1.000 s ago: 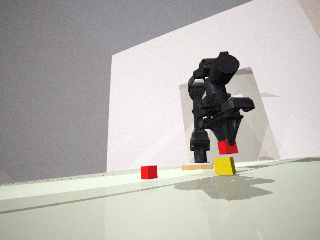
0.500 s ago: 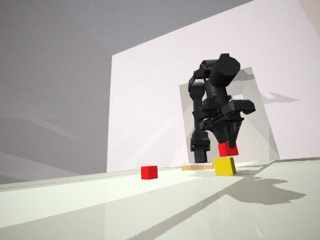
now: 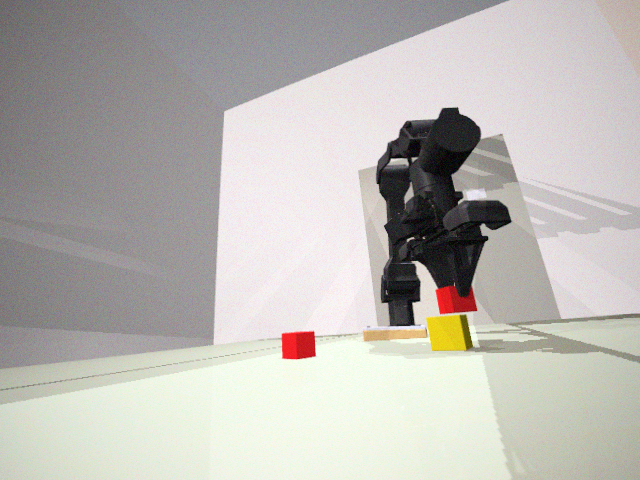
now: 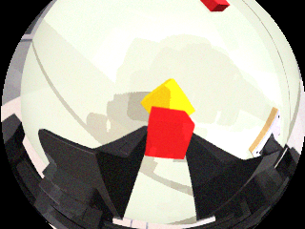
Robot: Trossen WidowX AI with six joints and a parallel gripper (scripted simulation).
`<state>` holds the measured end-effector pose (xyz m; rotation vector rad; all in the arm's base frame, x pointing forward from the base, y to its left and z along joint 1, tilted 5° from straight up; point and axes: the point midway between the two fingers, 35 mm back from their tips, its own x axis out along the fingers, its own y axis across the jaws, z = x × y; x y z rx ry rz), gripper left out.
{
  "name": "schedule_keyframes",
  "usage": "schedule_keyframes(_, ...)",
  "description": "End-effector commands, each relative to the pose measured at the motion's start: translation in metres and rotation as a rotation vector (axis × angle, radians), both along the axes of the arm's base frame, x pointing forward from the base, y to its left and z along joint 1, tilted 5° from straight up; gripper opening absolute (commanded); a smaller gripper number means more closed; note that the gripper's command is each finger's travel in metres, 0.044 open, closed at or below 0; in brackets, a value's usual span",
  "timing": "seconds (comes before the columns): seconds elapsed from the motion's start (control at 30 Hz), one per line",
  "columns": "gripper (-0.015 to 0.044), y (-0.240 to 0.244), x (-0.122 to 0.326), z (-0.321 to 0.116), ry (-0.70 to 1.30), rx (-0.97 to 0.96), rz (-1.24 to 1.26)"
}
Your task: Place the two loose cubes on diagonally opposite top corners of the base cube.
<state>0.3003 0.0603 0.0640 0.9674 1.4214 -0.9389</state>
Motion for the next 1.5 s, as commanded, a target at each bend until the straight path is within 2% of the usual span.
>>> schedule_keyframes(0.0,0.0157,0.001,0.0,-0.001,0.002,0.004,0.002)
schedule_keyframes(0.07,0.0205,0.001,0.0,-0.001,0.002,0.004,0.002)
schedule_keyframes(0.9,0.0205,-0.002,0.001,0.03,0.0,0.0,0.0)
schedule_keyframes(0.93,0.0231,-0.002,0.001,0.028,0.0,0.0,0.001)
schedule_keyframes(1.0,0.0265,-0.007,0.004,0.029,-0.003,0.002,0.057)
schedule_keyframes(1.47,0.0265,-0.062,0.022,0.036,-0.034,0.021,0.648)
